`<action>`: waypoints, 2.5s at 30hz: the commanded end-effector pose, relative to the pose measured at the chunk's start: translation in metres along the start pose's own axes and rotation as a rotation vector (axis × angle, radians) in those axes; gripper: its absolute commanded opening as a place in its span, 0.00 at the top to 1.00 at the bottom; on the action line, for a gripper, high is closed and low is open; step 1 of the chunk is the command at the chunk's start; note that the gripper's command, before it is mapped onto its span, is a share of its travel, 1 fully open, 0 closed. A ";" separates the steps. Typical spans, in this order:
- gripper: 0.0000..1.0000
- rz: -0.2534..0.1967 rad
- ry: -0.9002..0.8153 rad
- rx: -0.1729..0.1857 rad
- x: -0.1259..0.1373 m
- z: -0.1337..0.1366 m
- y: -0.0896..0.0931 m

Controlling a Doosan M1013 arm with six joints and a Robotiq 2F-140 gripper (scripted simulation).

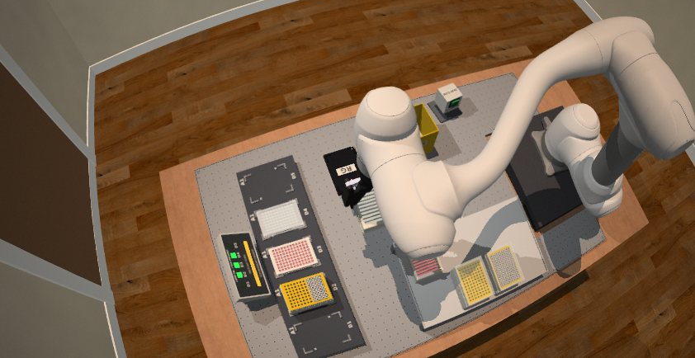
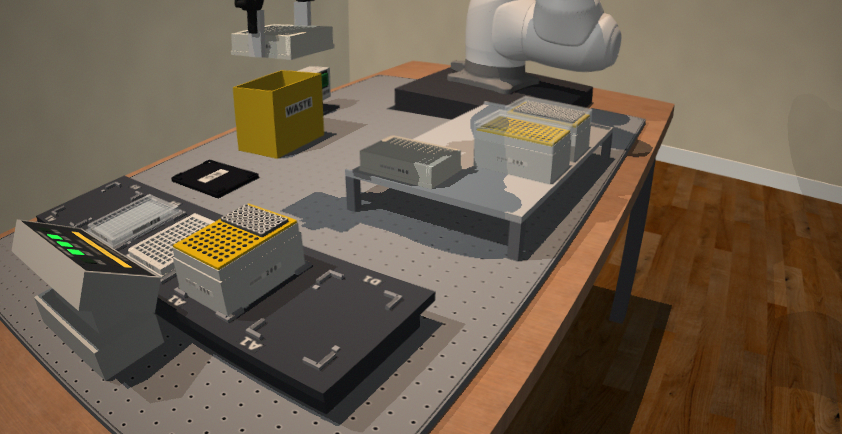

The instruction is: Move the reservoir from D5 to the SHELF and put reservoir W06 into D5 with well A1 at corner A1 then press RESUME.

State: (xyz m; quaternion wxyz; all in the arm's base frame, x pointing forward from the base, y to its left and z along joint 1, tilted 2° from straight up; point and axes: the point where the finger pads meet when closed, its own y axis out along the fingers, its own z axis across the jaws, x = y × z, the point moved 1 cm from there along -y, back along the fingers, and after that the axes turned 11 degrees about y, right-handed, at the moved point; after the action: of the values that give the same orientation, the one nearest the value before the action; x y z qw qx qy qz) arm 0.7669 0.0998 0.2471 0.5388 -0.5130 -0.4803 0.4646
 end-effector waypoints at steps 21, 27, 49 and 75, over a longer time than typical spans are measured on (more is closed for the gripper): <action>1.00 0.000 0.000 0.000 0.011 -0.046 0.000; 1.00 0.000 0.000 0.000 0.013 -0.055 0.000; 1.00 0.000 -0.360 0.000 0.014 -0.058 0.000; 1.00 0.000 -0.820 0.000 0.014 -0.058 0.000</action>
State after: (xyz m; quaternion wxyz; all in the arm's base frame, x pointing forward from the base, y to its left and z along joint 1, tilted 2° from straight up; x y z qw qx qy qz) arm 0.8266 0.1078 0.2470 0.3085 -0.2908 -0.6526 0.6280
